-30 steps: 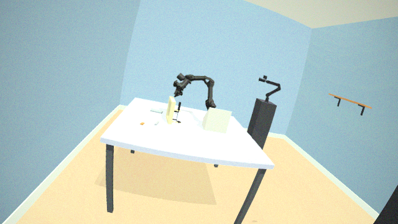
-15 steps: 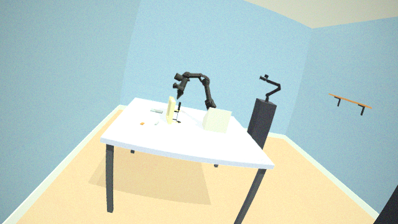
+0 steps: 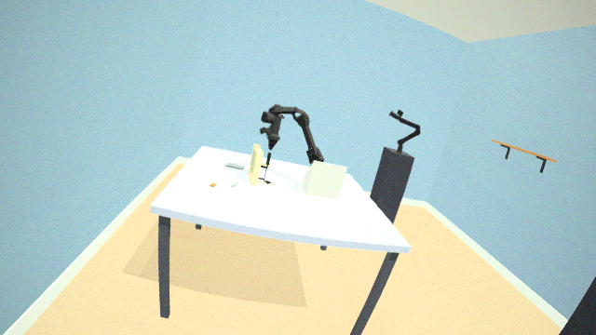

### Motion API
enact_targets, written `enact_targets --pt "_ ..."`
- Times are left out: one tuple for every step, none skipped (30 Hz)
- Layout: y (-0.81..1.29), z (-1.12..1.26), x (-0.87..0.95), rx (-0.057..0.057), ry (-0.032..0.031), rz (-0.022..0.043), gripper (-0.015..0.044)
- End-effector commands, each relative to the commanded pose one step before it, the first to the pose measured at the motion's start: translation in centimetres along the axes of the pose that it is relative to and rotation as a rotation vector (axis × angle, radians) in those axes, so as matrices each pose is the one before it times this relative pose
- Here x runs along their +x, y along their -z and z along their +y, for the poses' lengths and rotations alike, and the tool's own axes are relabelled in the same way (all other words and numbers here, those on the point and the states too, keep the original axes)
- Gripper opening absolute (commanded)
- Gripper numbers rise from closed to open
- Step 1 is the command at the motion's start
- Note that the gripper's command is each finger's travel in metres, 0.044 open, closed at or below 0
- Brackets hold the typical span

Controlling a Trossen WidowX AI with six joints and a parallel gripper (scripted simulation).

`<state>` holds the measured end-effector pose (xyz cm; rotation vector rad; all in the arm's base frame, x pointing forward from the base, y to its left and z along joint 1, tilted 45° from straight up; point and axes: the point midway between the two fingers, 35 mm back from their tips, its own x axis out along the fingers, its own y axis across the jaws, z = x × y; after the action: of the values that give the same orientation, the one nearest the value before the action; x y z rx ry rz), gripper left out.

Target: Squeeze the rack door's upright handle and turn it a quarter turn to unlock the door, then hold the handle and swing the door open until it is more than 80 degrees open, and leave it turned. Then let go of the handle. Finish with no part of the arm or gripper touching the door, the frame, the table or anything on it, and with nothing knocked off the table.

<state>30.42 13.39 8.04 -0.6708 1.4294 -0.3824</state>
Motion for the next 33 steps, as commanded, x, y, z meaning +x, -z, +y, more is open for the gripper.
enact_targets --pt "0.243 0.534 -0.313 -0.0431 0.07415 0.02519 0.0283" --pt "0.046 0.073 -0.036 -0.0068 0.00992 0.00348 0.0283" --pt "0.015 0.024 -0.013 -0.0023 0.00331 0.00114 0.0283" --pt "0.0 0.0 0.0 0.0 0.0 0.0 0.0283" --pt "0.0 0.0 0.0 0.0 0.0 0.0 0.0283" --pt "-0.004 0.001 0.027 0.0 -0.00002 -0.00001 0.0283" --pt "-0.01 0.003 0.081 0.0 -0.00005 -0.00004 0.0283" --pt "-0.017 0.005 0.135 0.0 -0.00008 -0.00006 0.0283" --pt "-0.019 0.005 0.163 0.0 -0.00008 -0.00007 0.0283" --pt "-0.018 0.005 0.164 0.0 -0.00008 -0.00007 0.0283" --pt "-0.017 0.004 0.164 0.0 -0.00007 -0.00007 0.0283" --pt "-0.016 0.004 0.164 0.0 -0.00006 -0.00007 0.0283" --pt "-0.016 0.004 0.164 0.0 -0.00005 -0.00006 0.0283" --pt "-0.015 0.003 0.164 0.0 -0.00005 -0.00006 0.0283" --pt "-0.014 0.003 0.164 0.0 -0.00004 -0.00006 0.0283" --pt "-0.004 -0.004 0.164 -0.0008 0.00015 0.00036 0.0283" --pt "-0.003 -0.004 0.163 -0.0008 0.00016 0.00036 0.0283" --pt "-0.002 -0.005 0.163 -0.0008 0.00016 0.00036 0.0283" --pt "-0.001 -0.005 0.163 -0.0008 0.00017 0.00037 0.0283" --pt "-0.001 -0.005 0.163 -0.0008 0.00017 0.00037 0.0283" --pt "0.0 -0.005 0.163 -0.0008 0.00018 0.00037 0.0283" --pt "0.001 -0.006 0.163 -0.0008 0.00018 0.00038 0.0283" --pt "0.002 -0.006 0.163 -0.0008 0.00019 0.00038 0.0283" --pt "0.003 -0.006 0.163 -0.0008 0.00019 0.00038 0.0283" --pt "0.004 -0.006 0.163 -0.0008 0.0002 0.00039 0.0283" --pt "-0.007 0.002 0.163 0.0003 -0.00004 -0.0002 0.0283" --pt "-0.006 0.002 0.164 0.0003 -0.00003 -0.0002 0.0283" --pt "-0.005 0.001 0.163 0.0003 -0.00002 -0.0002 0.0283" --pt "-0.004 0.001 0.163 0.0003 -0.00001 -0.00019 0.0283" --pt "-0.003 0.001 0.163 0.0003 0.0 -0.00019 0.0283" --pt "-0.002 0.0 0.163 0.0003 0.00001 -0.00019 0.0283" --pt "-0.001 0.0 0.163 0.0003 0.00001 -0.00019 0.0283" --pt "0.0 0.0 0.163 0.0004 0.00002 -0.00018 0.0283"
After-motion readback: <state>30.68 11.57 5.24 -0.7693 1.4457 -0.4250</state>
